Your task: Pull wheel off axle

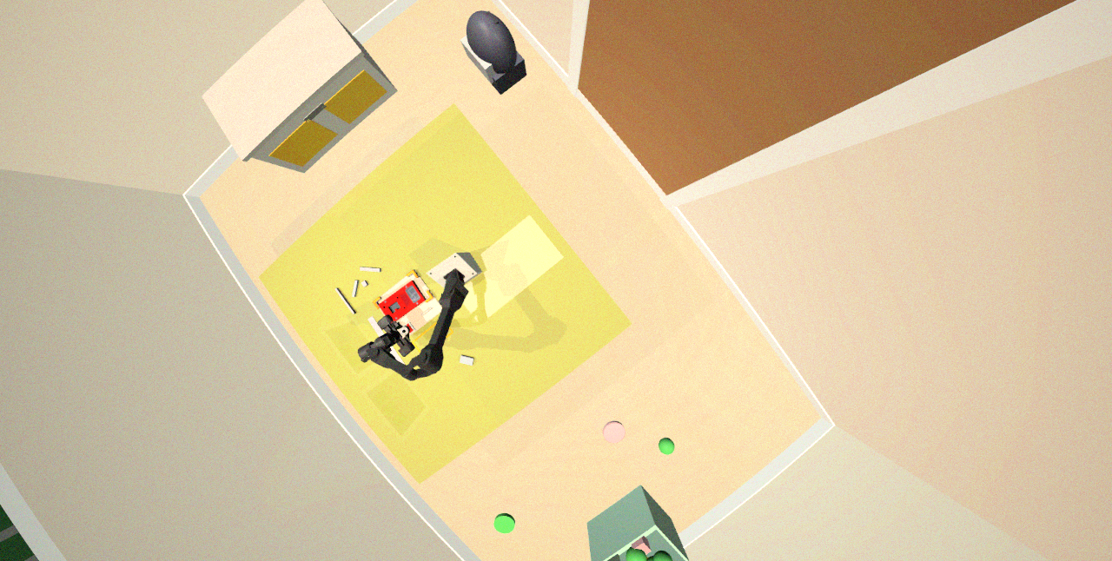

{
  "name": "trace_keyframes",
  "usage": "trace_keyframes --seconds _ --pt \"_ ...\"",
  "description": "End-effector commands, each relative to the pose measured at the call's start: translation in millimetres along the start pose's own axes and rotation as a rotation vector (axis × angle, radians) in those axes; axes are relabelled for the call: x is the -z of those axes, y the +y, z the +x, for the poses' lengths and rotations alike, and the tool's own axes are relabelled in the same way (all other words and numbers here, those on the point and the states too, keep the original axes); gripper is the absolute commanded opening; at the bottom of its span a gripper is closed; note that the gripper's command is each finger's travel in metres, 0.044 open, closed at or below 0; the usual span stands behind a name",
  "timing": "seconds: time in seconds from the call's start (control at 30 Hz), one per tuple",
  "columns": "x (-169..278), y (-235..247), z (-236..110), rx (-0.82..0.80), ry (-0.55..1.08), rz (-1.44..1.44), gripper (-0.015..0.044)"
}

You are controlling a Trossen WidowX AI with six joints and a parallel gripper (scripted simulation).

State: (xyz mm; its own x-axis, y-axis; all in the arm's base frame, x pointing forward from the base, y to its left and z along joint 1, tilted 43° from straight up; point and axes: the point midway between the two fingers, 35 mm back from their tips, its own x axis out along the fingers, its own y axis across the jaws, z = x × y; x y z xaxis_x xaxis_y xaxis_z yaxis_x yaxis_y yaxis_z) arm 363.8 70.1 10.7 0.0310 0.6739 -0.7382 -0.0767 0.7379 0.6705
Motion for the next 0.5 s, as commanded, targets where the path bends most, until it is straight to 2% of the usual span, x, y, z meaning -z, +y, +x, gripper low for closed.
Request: trace_keyframes --seconds 0.0,0.47 --pt "-0.5 -0.2 -3.4 0.000 -0.004 -0.001 0.0000" --pt "-0.6 -0.3 -8.0 0.000 -0.005 0.000 0.0000"
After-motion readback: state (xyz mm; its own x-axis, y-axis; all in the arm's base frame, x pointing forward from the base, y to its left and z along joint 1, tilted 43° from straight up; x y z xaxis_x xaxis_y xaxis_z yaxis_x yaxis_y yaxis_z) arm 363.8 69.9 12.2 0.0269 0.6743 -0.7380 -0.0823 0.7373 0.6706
